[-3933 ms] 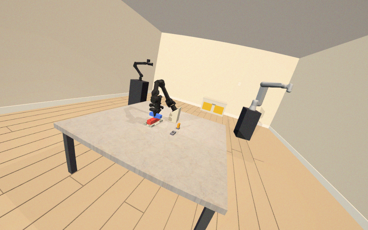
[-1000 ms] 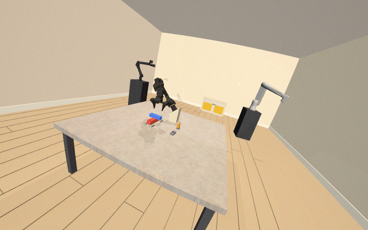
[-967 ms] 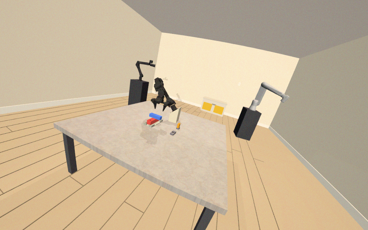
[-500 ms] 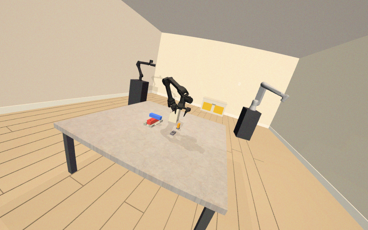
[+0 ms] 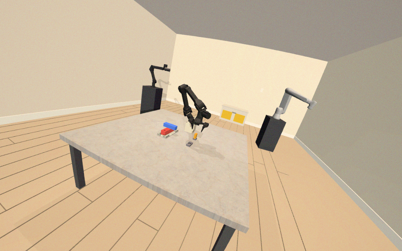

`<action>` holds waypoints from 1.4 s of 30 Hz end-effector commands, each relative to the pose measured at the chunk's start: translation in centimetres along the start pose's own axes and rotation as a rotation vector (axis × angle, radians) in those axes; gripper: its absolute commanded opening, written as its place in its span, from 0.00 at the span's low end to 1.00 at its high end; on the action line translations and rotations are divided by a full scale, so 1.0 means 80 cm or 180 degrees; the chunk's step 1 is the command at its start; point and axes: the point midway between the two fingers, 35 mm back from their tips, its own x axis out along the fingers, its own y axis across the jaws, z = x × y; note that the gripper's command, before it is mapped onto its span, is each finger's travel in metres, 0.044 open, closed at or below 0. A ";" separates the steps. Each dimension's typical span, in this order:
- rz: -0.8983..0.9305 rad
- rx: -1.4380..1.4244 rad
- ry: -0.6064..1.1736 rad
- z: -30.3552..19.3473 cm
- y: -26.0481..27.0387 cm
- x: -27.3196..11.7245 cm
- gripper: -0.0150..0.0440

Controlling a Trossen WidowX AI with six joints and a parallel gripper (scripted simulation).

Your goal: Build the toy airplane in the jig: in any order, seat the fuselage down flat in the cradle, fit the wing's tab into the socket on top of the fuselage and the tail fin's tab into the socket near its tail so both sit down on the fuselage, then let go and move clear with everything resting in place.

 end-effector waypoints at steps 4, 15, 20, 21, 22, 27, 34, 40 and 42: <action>0.0011 -0.0011 -0.0029 0.002 0.001 0.020 1.00; 0.0011 -0.0011 -0.0030 0.003 0.001 0.038 1.00; 0.0011 -0.0011 -0.0031 0.003 0.002 0.048 1.00; 0.0011 -0.0011 -0.0031 0.003 0.002 0.050 1.00; 0.0010 -0.0011 -0.0031 0.003 0.001 0.052 1.00; 0.0009 -0.0013 -0.0031 0.003 0.001 0.062 1.00; 0.0005 -0.0013 -0.0032 0.003 0.000 0.076 1.00; 0.0002 -0.0010 -0.0032 0.002 0.000 0.085 1.00; 0.0002 -0.0010 -0.0032 0.002 0.000 0.085 0.91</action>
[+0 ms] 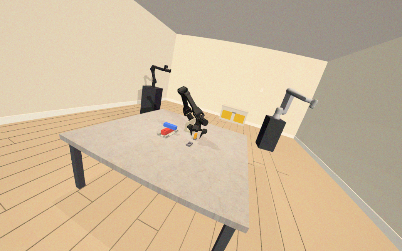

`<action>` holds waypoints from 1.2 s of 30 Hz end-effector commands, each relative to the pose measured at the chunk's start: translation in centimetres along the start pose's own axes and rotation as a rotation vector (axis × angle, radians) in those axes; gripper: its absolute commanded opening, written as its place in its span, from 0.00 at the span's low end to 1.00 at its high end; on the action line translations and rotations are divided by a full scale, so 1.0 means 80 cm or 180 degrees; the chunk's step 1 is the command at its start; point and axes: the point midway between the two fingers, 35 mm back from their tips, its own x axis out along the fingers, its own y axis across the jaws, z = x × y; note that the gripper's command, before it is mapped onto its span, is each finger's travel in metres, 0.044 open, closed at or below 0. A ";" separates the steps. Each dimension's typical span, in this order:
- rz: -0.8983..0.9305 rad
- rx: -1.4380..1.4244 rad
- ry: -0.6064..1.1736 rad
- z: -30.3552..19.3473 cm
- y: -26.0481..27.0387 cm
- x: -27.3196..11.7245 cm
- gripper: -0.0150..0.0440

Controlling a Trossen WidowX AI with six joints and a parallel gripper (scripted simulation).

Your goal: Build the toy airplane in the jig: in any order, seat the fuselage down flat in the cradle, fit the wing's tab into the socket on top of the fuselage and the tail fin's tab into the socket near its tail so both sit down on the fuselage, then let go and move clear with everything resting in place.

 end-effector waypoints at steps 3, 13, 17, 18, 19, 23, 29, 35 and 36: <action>-0.0017 -0.0023 0.0003 -0.001 -0.002 0.003 0.78; -0.0017 -0.0023 0.0003 -0.001 -0.002 0.003 0.37; -0.0017 -0.0023 0.0003 -0.001 -0.002 0.003 0.32; -0.0017 -0.0023 0.0003 -0.001 -0.002 0.003 0.31; -0.0017 -0.0023 0.0003 -0.001 -0.002 0.003 0.30; 0.0001 -0.0017 -0.0010 0.000 0.000 0.002 0.25; 0.0159 0.0036 -0.0121 0.011 0.013 -0.013 0.25; 0.0199 0.0042 -0.0138 0.015 0.017 -0.028 0.25; 0.0196 0.0039 -0.0134 0.015 0.018 -0.031 0.25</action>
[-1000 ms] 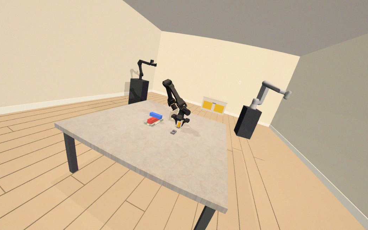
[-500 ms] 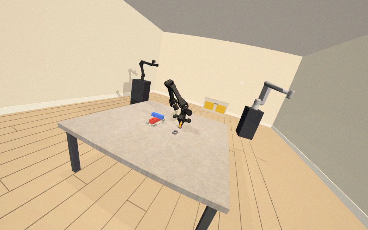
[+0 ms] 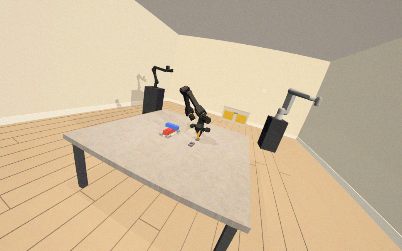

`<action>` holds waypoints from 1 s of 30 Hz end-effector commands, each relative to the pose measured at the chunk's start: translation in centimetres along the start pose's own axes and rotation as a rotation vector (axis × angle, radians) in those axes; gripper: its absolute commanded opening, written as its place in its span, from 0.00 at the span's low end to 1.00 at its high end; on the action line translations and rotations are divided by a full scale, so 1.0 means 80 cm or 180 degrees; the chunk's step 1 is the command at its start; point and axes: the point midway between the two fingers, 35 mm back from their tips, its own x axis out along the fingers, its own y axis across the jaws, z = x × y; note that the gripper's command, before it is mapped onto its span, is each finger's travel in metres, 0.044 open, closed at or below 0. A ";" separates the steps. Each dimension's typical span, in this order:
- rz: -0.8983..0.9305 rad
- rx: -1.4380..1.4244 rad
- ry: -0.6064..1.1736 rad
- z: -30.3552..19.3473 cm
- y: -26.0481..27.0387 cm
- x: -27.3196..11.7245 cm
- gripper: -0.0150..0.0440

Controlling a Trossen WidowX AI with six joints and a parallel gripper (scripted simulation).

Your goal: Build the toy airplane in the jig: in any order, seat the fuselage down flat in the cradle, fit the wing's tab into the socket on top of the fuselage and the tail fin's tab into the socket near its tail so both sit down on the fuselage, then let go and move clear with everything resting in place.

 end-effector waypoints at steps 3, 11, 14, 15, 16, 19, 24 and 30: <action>0.0012 0.0011 0.0016 0.002 0.004 -0.019 0.25; -0.0019 -0.0008 0.0052 0.002 0.005 -0.046 0.25; -0.0033 -0.0015 0.0065 0.002 0.005 -0.057 0.25; -0.0037 -0.0017 0.0069 0.002 0.005 -0.061 0.25; -0.0041 -0.0022 0.0074 0.001 0.005 -0.065 0.25; -0.0054 -0.0038 0.0086 0.000 0.004 -0.077 0.25; -0.0079 -0.0061 0.0106 -0.002 0.003 -0.097 0.25; -0.0121 -0.0056 0.0127 -0.005 -0.001 -0.119 0.25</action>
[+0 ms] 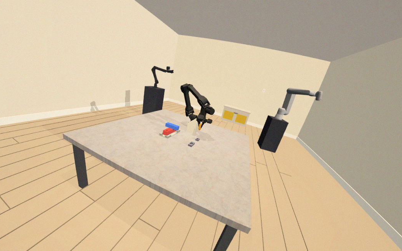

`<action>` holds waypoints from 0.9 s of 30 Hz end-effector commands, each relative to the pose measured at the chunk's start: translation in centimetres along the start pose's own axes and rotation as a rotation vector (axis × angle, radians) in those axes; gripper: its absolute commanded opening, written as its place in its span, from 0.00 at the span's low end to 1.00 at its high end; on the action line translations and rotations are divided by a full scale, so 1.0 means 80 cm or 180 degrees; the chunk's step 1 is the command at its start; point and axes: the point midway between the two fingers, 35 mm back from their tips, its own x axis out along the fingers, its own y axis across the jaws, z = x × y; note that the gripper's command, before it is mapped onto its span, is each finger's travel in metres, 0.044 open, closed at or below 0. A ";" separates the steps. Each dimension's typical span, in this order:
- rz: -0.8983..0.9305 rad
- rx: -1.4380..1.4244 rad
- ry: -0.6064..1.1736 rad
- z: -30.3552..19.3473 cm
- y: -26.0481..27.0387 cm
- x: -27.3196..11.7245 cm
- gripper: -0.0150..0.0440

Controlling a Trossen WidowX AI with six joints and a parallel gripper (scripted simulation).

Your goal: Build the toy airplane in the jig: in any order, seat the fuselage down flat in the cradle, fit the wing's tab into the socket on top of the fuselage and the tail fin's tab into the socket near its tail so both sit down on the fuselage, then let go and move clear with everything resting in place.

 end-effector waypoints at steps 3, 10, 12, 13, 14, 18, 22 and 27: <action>-0.0031 0.0028 0.0025 -0.004 -0.004 -0.022 0.25; -0.0053 0.0030 0.0038 -0.005 -0.009 -0.034 0.25; -0.0035 0.0027 0.0041 0.000 -0.012 -0.034 0.25; -0.0025 0.0025 0.0043 0.002 -0.013 -0.034 0.25; -0.0016 0.0024 0.0044 0.005 -0.015 -0.034 0.25; 0.0021 0.0019 0.0048 0.015 -0.022 -0.034 0.25; 0.0051 0.0015 0.0051 0.025 -0.030 -0.033 0.25; 0.0084 0.0013 0.0052 0.038 -0.041 -0.032 0.25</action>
